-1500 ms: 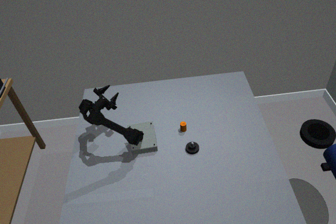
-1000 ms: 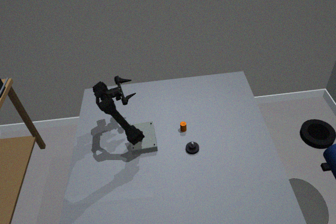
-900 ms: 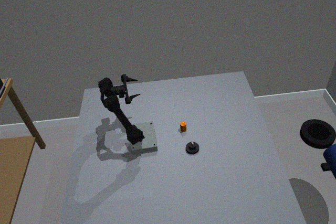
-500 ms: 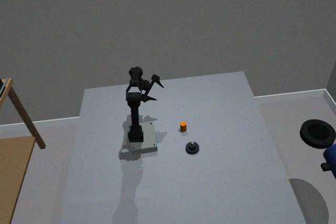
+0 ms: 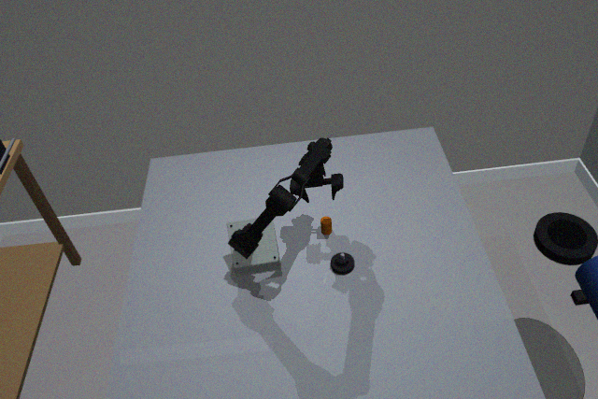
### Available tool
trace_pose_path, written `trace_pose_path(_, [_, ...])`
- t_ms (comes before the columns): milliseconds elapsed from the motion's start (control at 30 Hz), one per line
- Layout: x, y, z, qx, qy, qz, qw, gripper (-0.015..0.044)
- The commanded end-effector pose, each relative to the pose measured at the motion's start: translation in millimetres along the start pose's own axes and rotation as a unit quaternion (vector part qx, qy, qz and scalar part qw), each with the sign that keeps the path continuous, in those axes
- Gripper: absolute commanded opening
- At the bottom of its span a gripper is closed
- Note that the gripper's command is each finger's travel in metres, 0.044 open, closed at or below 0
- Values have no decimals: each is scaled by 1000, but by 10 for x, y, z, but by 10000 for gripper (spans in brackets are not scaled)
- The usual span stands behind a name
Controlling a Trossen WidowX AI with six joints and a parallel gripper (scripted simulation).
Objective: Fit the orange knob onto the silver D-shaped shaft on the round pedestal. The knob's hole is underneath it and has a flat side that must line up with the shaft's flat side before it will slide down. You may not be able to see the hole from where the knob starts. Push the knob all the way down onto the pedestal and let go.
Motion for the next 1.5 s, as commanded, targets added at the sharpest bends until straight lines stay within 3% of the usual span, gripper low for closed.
trace_pose_path(0, [235,-161,-305,77,-26,61,995,440])
trace_pose_path(267, [261,-152,-276,77,-27,61,995,440])
trace_pose_path(400, [581,-113,-260,77,-26,61,995,440])
trace_pose_path(1467, [1013,-67,-204,77,-26,60,995,440])
Point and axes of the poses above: the point midway between the two fingers, 35 mm back from their tips, its own x axis out along the fingers, its own y axis across the jaws, z = x × y, the point moved 3 cm from there along -x, back along the fingers, and after that the axes turned 14 degrees about -x, right-handed, at the moved point
